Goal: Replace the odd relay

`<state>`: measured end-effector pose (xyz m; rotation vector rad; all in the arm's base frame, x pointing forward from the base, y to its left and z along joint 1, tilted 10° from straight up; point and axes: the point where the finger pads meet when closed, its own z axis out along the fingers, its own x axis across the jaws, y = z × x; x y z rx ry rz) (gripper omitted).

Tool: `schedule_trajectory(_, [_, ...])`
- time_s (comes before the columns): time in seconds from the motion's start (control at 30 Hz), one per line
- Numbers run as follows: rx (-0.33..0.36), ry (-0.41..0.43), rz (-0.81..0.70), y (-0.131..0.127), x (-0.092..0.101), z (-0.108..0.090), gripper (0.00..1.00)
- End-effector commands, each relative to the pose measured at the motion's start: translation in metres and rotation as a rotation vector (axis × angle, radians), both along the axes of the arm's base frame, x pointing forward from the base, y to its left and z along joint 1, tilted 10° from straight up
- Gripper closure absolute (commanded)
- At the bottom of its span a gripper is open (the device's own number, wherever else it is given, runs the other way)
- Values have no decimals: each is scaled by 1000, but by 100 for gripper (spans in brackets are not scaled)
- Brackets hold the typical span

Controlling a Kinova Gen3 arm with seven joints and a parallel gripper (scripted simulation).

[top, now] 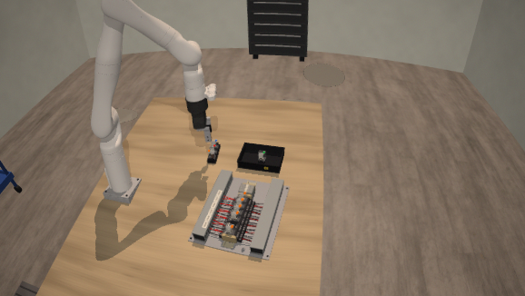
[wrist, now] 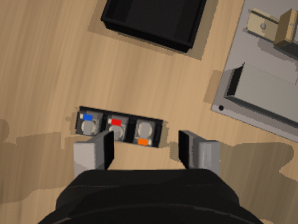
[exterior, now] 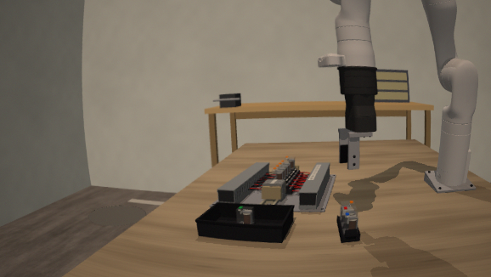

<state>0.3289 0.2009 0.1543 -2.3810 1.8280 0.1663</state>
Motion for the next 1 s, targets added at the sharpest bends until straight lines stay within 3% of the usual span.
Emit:
schedule_trajectory(0.0, [-1, 3, -25, 2, -1, 1, 0])
schedule_trajectory(0.97, [-2, 45, -265, 2, -1, 1, 0])
